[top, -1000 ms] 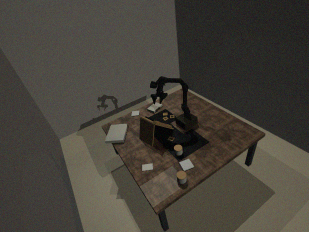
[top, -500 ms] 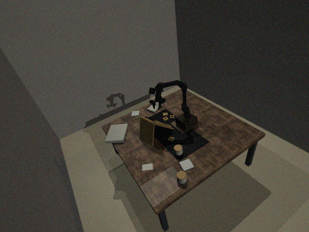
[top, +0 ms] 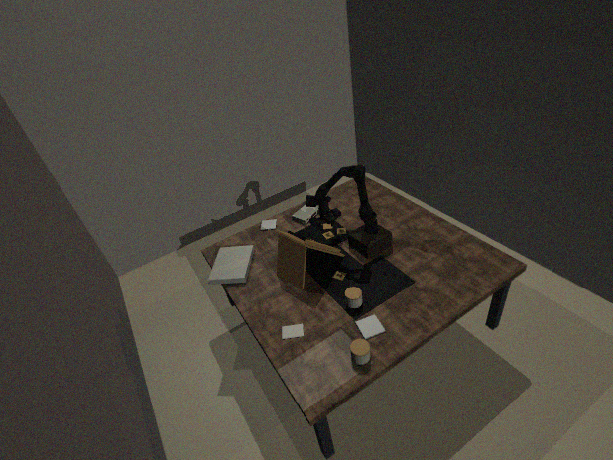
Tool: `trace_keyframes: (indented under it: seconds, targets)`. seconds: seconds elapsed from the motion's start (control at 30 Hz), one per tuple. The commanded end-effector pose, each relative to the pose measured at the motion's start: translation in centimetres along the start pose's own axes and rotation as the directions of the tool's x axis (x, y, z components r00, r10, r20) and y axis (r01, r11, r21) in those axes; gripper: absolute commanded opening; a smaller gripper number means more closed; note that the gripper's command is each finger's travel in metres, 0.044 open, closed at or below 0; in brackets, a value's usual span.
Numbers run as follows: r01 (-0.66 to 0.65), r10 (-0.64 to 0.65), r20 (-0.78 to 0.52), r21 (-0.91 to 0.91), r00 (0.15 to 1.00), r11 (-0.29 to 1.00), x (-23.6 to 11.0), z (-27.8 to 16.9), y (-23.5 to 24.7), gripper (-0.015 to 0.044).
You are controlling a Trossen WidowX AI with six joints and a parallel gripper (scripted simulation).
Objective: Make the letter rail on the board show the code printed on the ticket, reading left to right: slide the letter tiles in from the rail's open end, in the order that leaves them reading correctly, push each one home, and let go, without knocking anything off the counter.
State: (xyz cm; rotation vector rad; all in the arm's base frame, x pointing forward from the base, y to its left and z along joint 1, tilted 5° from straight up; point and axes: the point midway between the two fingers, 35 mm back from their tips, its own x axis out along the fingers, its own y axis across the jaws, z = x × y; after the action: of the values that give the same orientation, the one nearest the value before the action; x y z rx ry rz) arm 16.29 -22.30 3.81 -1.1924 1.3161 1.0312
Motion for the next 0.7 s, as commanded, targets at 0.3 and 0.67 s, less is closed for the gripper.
trace_keyframes:
  seconds: [0.3,0.67]
  targets:
    - [-0.015,0.015,-0.01,0.013,1.0,1.0,1.0,-0.3,0.7,0.034]
    - [-0.015,0.016,-0.01,0.013,1.0,1.0,4.2,-0.5,0.9,0.034]
